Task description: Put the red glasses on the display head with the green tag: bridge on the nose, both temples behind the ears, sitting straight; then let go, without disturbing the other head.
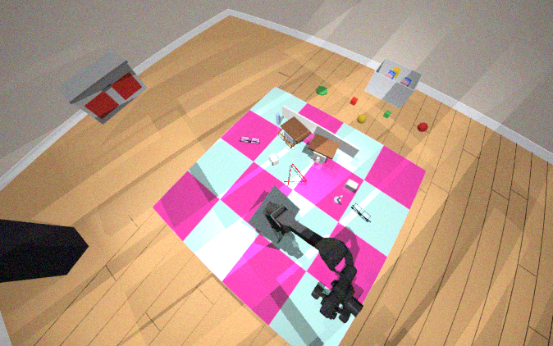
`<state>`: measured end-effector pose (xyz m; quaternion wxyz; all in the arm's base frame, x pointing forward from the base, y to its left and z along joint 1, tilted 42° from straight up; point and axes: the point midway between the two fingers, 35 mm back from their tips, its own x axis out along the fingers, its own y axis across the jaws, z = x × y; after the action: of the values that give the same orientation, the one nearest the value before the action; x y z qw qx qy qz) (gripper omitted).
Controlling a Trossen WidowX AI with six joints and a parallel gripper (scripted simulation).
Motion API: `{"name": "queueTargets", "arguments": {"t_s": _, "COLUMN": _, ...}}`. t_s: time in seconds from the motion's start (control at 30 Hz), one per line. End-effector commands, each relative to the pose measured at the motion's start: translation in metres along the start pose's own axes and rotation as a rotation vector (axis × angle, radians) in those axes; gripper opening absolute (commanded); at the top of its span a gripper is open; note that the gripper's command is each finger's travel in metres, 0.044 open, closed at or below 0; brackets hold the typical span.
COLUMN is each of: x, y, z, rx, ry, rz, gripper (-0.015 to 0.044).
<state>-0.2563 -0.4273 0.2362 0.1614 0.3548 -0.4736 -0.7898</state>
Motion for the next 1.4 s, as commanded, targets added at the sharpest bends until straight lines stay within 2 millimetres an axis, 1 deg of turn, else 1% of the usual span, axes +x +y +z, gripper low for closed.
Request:
{"name": "queueTargets", "arguments": {"t_s": 0.0, "x": -0.033, "y": 0.025, "z": -0.062, "rx": -0.155, "ry": 0.112, "rz": 0.068, "gripper": 0.0000}}
{"name": "queueTargets", "arguments": {"t_s": 0.13, "x": -0.066, "y": 0.039, "z": -0.114, "rx": -0.289, "ry": 0.209, "rz": 0.127, "gripper": 0.0000}}
{"name": "queueTargets", "arguments": {"t_s": 0.3, "x": -0.113, "y": 0.044, "z": -0.180, "rx": -0.476, "ry": 0.325, "rz": 0.185, "gripper": 0.0000}}
{"name": "queueTargets", "arguments": {"t_s": 0.47, "x": -0.166, "y": 0.038, "z": -0.240, "rx": -0.672, "ry": 0.433, "rz": 0.245, "gripper": 0.0000}}
{"name": "queueTargets", "arguments": {"t_s": 0.67, "x": -0.233, "y": 0.015, "z": -0.304, "rx": -0.999, "ry": 0.550, "rz": 0.336, "gripper": 0.0000}}
{"name": "queueTargets", "arguments": {"t_s": 0.8, "x": -0.282, "y": -0.005, "z": -0.339, "rx": -1.217, "ry": 0.618, "rz": 0.418, "gripper": 0.0000}}
{"name": "queueTargets", "arguments": {"t_s": 0.9, "x": -0.323, "y": -0.020, "z": -0.359, "rx": -1.357, "ry": 0.677, "rz": 0.497, "gripper": 0.0000}}
{"name": "queueTargets", "arguments": {"t_s": 0.93, "x": -0.335, "y": -0.028, "z": -0.365, "rx": -1.414, "ry": 0.690, "rz": 0.516, "gripper": 0.0000}}
{"name": "queueTargets", "arguments": {"t_s": 1.03, "x": -0.363, "y": -0.055, "z": -0.381, "rx": -1.596, "ry": 0.707, "rz": 0.553, "gripper": 0.0000}}
{"name": "queueTargets", "arguments": {"t_s": 1.17, "x": -0.402, "y": -0.095, "z": -0.398, "rx": -1.856, "ry": 0.717, "rz": 0.619, "gripper": 0.0000}}
{"name": "queueTargets", "arguments": {"t_s": 1.27, "x": -0.433, "y": -0.127, "z": -0.405, "rx": -2.065, "ry": 0.711, "rz": 0.683, "gripper": 0.0000}}
{"name": "queueTargets", "arguments": {"t_s": 1.37, "x": -0.465, "y": -0.159, "z": -0.408, "rx": -2.279, "ry": 0.688, "rz": 0.759, "gripper": 0.0000}}
